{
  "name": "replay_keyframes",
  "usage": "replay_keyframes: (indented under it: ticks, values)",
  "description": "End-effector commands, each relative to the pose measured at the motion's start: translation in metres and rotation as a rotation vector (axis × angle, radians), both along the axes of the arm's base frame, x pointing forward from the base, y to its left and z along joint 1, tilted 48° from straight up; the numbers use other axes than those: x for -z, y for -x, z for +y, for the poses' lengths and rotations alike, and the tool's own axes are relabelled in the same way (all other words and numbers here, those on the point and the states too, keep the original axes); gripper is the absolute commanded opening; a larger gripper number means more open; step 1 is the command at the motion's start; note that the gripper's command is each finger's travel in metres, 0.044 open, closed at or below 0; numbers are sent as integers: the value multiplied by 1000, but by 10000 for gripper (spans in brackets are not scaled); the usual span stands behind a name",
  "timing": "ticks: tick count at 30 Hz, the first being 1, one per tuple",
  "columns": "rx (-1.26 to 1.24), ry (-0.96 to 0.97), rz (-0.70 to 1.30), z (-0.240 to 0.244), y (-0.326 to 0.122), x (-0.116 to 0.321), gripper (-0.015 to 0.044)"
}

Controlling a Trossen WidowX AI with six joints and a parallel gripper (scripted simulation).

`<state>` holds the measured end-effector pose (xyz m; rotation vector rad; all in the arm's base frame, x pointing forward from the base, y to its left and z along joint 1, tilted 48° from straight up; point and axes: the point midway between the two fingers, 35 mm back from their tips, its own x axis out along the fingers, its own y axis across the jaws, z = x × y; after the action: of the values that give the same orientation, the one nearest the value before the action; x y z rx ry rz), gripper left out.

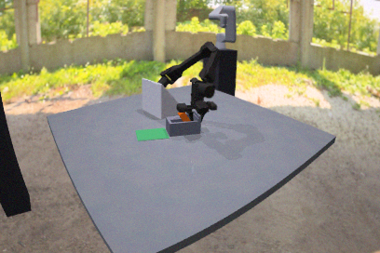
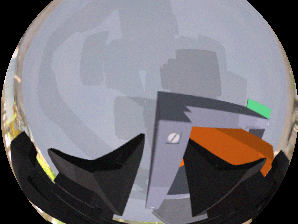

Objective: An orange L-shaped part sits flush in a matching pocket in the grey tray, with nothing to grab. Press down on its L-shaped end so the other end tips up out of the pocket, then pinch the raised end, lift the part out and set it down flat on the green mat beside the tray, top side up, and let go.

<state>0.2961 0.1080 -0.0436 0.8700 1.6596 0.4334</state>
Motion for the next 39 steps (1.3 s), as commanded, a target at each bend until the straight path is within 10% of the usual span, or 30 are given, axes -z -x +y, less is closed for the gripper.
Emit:
replay_keyframes:
  ticks: [1, 39]
  values:
    - [-1, -2, 1, 0, -2, -7, 180]
    - [12, -2, 0, -78, -10, -70, 180]
